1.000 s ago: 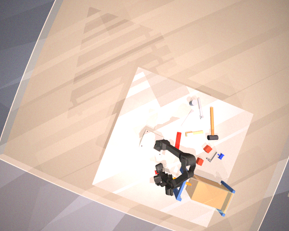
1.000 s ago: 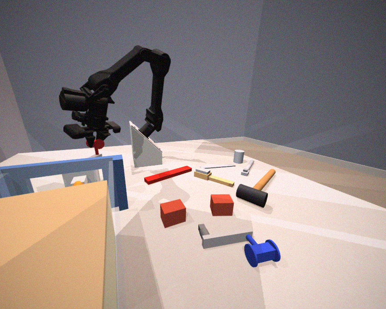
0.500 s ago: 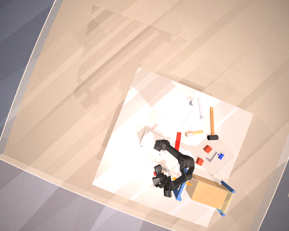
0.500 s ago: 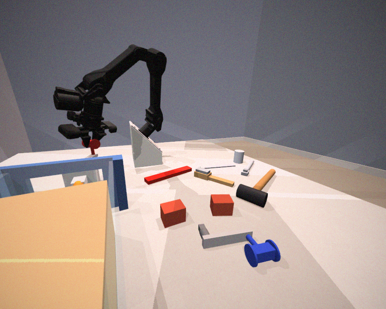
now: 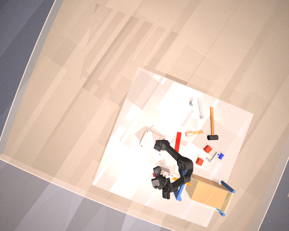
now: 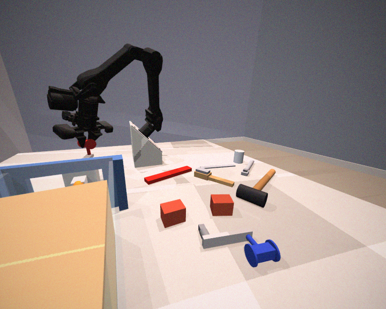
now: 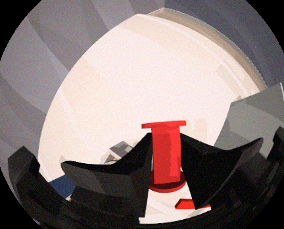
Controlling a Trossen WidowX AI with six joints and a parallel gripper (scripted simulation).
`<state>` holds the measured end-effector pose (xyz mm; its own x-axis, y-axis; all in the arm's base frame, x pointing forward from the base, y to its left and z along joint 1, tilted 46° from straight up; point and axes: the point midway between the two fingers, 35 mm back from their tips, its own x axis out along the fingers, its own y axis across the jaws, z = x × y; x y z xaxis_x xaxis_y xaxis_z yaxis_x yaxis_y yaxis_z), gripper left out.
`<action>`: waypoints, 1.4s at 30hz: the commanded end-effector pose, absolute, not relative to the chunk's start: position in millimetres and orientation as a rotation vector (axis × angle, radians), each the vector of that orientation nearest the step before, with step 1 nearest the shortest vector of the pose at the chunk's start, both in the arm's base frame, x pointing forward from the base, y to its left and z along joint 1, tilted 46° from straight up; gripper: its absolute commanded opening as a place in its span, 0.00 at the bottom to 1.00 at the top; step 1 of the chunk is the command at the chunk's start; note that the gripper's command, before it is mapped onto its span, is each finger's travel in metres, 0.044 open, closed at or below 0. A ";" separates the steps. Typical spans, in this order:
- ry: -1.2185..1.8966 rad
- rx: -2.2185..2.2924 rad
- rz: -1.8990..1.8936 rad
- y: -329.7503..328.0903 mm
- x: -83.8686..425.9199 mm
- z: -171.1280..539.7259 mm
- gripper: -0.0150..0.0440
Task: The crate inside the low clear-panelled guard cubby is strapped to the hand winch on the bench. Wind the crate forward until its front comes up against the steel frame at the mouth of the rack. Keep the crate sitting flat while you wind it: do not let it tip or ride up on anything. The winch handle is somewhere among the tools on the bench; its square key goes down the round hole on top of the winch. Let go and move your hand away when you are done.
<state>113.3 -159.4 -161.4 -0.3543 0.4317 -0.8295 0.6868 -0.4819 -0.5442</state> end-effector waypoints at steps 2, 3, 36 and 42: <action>1.450 1.649 -1.934 -169.7 115.9 -174.0 0.25; 1.450 1.649 -1.935 -170.6 116.1 -174.9 0.25; 1.446 1.649 -1.934 -202.4 136.4 -205.9 0.25; 1.445 1.649 -1.933 -206.0 140.8 -209.6 0.25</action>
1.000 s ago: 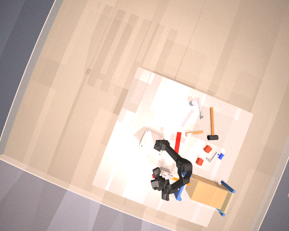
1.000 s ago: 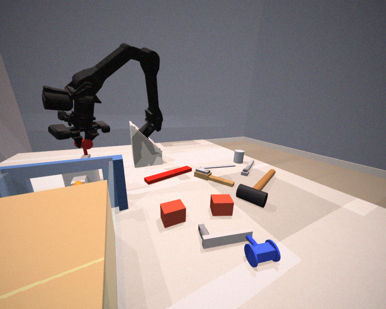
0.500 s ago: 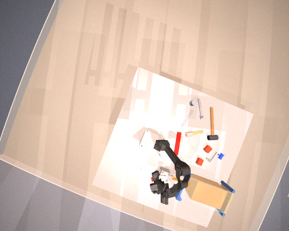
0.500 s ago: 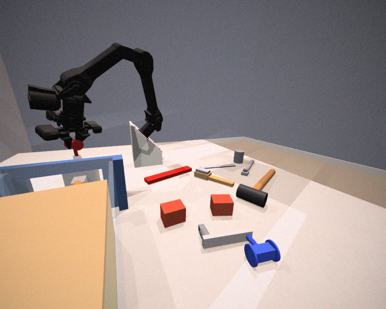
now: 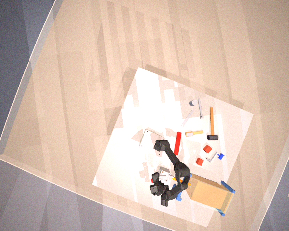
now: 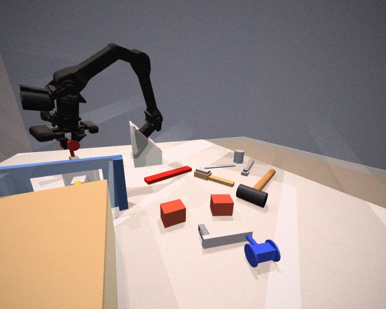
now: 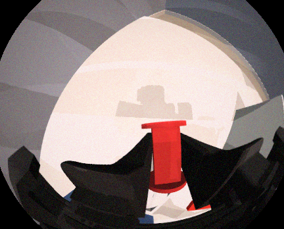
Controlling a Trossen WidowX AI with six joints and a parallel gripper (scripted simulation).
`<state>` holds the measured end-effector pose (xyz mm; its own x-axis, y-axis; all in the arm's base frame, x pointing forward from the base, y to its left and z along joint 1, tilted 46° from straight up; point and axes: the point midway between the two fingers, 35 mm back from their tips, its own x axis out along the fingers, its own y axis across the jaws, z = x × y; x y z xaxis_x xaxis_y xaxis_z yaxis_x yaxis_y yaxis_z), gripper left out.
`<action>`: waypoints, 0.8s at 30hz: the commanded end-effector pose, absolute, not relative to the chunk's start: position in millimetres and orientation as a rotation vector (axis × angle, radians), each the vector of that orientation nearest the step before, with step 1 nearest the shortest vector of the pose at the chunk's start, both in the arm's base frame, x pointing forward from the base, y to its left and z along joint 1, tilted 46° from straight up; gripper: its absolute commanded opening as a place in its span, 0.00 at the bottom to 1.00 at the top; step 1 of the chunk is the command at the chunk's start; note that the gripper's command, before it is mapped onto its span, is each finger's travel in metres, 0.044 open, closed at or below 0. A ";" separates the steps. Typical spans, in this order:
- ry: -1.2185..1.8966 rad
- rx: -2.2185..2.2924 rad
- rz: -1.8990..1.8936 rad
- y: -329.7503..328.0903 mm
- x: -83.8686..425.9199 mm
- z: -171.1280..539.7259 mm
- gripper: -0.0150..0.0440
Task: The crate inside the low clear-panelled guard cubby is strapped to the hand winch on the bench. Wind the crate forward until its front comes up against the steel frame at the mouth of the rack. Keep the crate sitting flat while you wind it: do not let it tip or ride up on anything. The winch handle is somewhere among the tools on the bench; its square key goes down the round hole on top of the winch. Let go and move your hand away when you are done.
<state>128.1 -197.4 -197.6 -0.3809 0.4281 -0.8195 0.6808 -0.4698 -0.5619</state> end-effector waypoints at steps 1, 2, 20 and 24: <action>1.445 1.649 -1.933 -206.5 141.4 -210.0 0.25; 1.445 1.649 -1.933 -207.2 142.4 -210.8 0.25; 1.444 1.650 -1.932 -216.3 158.1 -220.3 0.25; 1.443 1.650 -1.932 -218.0 161.9 -222.1 0.25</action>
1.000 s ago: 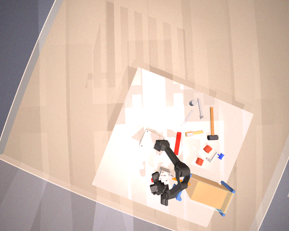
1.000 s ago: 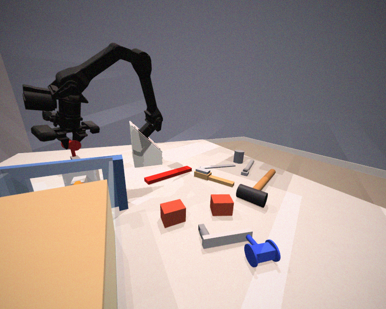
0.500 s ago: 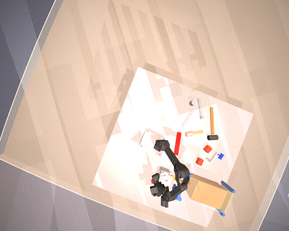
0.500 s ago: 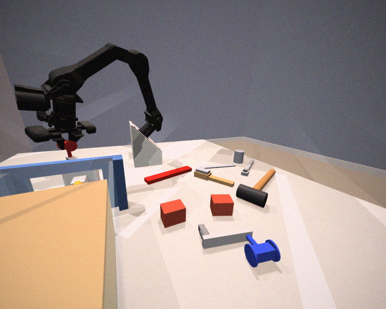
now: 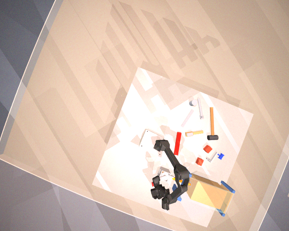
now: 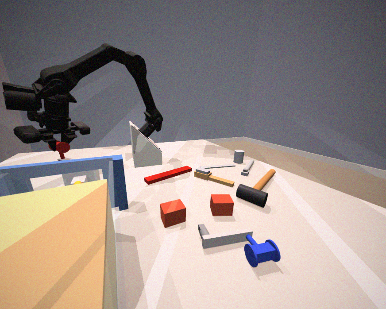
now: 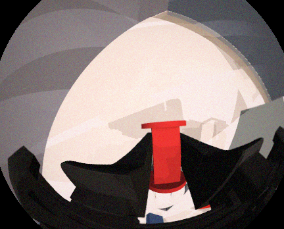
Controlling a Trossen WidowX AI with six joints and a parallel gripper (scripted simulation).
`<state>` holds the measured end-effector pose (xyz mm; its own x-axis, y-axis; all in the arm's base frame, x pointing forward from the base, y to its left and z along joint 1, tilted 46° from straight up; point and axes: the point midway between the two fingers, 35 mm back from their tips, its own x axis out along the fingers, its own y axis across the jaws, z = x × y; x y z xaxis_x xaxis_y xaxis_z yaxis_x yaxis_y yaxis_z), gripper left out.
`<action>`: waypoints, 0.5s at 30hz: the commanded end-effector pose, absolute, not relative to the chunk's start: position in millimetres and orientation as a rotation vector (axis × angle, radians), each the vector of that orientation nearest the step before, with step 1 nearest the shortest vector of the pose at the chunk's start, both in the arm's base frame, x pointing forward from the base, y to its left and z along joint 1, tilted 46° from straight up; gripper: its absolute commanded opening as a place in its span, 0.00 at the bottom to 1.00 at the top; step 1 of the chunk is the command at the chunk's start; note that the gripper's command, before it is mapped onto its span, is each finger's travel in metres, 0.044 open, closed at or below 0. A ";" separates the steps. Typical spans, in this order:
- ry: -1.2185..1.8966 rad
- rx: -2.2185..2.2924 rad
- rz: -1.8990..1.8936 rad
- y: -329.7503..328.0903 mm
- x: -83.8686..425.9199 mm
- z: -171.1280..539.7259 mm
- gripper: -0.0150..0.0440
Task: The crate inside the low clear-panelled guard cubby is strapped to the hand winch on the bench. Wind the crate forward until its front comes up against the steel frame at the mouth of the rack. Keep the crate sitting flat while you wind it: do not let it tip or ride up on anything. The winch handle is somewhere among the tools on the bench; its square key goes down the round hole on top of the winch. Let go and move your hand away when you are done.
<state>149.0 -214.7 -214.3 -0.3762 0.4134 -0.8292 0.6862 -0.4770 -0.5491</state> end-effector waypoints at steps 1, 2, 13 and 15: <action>1.443 1.650 -1.932 -218.3 162.6 -222.4 0.25; 1.443 1.650 -1.932 -218.8 163.9 -222.9 0.25; 1.443 1.650 -1.931 -222.4 174.8 -227.0 0.25; 1.443 1.651 -1.931 -223.0 176.9 -227.7 0.25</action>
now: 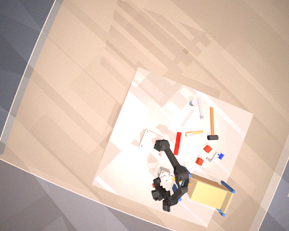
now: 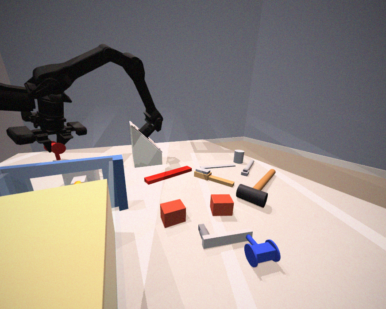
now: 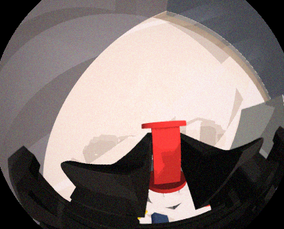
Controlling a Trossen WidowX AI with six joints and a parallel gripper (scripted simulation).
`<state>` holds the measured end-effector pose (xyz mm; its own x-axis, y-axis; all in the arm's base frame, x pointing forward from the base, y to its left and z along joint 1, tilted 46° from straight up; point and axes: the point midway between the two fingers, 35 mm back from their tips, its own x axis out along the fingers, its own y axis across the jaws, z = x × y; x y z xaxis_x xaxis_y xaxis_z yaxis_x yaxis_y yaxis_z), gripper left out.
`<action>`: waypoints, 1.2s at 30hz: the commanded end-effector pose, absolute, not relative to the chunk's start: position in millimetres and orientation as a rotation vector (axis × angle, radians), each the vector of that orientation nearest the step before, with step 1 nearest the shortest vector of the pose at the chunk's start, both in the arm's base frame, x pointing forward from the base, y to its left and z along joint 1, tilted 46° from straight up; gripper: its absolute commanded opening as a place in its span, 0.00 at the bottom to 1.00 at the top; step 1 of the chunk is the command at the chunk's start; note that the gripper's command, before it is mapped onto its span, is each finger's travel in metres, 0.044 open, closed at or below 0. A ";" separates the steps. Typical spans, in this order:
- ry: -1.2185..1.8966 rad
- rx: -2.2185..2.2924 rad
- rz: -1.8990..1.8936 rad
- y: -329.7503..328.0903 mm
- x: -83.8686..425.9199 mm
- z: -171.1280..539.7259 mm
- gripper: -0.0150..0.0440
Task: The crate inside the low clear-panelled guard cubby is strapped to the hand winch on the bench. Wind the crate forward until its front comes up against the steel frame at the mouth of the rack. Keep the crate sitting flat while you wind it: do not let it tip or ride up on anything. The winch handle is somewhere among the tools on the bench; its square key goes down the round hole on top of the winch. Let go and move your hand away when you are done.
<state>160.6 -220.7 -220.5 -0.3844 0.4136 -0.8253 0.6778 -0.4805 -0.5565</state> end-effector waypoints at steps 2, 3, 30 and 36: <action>1.443 1.651 -1.930 -223.5 179.1 -228.4 0.25; 1.443 1.651 -1.930 -223.8 180.4 -228.7 0.25; 1.443 1.652 -1.928 -227.1 210.4 -233.8 0.25; 1.443 1.653 -1.927 -226.9 217.3 -234.0 0.25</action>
<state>199.1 -230.0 -231.2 -0.3840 0.4024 -0.8310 0.6813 -0.4840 -0.5492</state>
